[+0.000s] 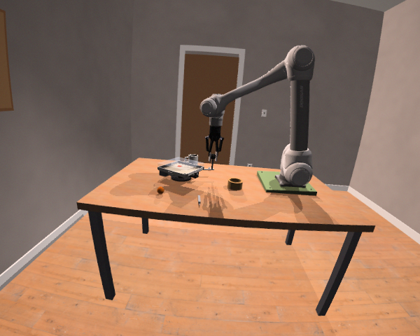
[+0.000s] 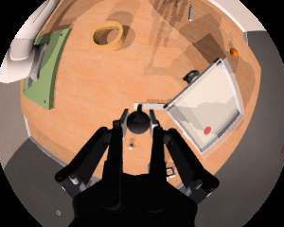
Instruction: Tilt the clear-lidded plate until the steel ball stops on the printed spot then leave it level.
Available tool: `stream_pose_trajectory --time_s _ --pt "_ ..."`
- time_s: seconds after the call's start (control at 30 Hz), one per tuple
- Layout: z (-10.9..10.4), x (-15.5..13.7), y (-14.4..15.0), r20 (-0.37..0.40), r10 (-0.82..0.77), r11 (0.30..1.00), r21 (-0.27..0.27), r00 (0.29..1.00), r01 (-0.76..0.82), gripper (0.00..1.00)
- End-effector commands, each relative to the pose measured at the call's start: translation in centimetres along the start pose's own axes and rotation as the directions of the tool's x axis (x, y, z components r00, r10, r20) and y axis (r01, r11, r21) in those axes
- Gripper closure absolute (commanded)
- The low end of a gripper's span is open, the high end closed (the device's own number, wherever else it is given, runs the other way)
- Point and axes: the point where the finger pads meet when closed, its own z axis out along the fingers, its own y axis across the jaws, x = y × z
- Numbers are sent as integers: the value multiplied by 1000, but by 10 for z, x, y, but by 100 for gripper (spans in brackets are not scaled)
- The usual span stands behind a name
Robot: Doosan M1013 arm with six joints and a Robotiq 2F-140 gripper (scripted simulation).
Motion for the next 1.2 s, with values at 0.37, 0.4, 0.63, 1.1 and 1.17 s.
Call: stream_pose_trajectory --time_s 0.37,0.4,0.63,1.1,1.17 --pt "-6 -2 2 2 -1 1000 1 1000 1 100" --pt "-6 -2 2 2 -1 1000 1 1000 1 100" --pt "-7 0 2 2 -1 1000 1 1000 1 100" --pt "-6 2 2 2 -1 1000 1 1000 1 100" --pt "-6 2 2 2 -1 1000 1 1000 1 100"
